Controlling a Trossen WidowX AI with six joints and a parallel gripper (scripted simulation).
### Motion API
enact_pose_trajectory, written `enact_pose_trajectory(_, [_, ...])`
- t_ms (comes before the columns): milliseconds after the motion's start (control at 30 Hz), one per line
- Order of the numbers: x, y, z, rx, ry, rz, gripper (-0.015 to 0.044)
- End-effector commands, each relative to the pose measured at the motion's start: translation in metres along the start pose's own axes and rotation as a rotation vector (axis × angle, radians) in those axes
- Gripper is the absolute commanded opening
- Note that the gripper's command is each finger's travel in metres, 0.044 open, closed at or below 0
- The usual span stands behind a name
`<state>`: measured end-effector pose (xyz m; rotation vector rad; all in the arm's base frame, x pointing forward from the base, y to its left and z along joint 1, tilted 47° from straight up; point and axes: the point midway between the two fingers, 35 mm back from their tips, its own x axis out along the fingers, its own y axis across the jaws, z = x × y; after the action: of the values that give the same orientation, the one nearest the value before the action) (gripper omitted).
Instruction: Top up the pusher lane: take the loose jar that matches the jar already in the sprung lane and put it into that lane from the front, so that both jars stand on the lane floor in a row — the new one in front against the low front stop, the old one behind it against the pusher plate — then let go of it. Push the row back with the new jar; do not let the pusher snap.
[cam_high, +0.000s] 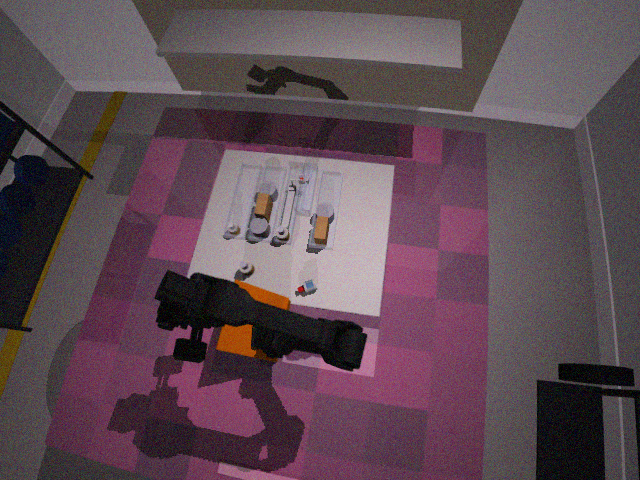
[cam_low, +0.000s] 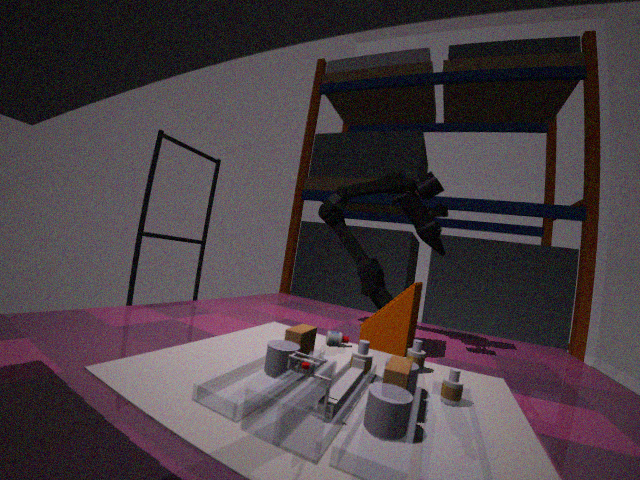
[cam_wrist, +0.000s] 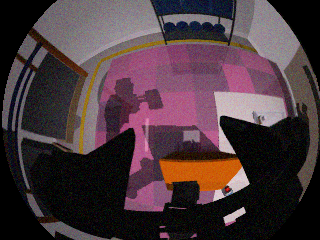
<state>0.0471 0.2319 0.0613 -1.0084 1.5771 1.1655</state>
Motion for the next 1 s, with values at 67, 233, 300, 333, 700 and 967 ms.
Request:
enact_pose_trajectory(67, [0.028, -0.102, -0.010, 0.595, 0.116, -0.202, 0.0440])
enact_pose_trajectory(233, [0.051, -0.169, -0.044, 1.038, 0.214, -0.379, 0.0440])
enact_pose_trajectory(300, [0.061, -0.189, -0.061, 1.202, 0.254, -0.457, 0.0440])
enact_pose_trajectory(333, [0.066, -0.198, -0.070, 1.278, 0.272, -0.496, 0.0440])
enact_pose_trajectory(700, [0.088, -0.233, -0.113, 1.586, 0.344, -0.687, 0.0440])
enact_pose_trajectory(967, [0.108, -0.240, -0.129, 1.586, 0.344, -0.688, 0.0440])
